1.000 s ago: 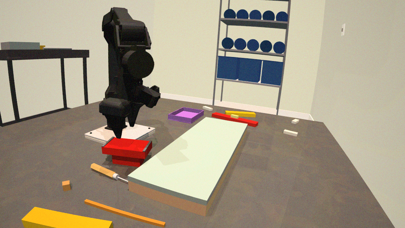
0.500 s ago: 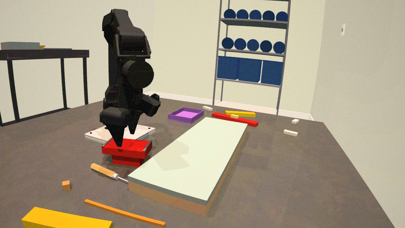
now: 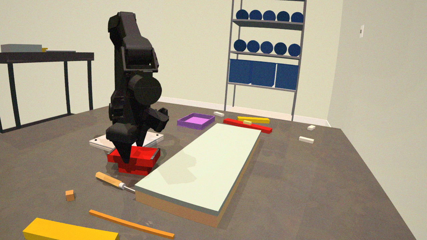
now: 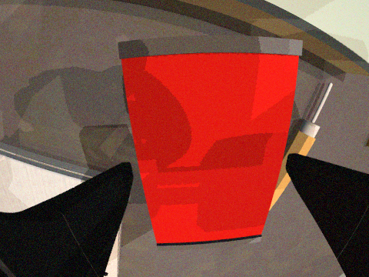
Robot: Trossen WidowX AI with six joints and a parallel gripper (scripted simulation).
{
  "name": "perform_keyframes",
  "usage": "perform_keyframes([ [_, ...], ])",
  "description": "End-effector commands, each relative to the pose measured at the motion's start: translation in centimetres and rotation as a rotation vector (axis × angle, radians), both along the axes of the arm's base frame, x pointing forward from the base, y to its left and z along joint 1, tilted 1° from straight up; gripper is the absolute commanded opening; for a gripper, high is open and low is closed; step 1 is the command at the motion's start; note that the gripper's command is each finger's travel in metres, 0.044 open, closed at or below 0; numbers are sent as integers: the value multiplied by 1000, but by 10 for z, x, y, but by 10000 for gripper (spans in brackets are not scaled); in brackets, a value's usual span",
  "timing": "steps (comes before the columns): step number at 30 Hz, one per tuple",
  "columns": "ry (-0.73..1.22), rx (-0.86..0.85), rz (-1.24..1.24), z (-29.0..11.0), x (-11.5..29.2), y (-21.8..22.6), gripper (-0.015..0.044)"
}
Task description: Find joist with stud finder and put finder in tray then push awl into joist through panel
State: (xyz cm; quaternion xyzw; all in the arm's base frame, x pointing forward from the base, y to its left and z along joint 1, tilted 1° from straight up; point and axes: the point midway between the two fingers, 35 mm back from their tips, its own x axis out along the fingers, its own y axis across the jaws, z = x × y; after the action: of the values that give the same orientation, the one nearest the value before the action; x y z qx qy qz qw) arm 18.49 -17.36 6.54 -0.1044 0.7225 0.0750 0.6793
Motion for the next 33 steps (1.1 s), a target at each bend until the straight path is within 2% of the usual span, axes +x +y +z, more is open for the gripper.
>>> perform_keyframes([
  [1, 8, 14, 5, -6, -1, 2, 440],
  [4, 8, 14, 5, -6, -1, 2, 361],
  [16, 8, 14, 5, -6, -1, 2, 281],
  [27, 8, 14, 5, 7, 0, 1, 0],
  [33, 8, 14, 5, 18, 0, 2, 0],
])
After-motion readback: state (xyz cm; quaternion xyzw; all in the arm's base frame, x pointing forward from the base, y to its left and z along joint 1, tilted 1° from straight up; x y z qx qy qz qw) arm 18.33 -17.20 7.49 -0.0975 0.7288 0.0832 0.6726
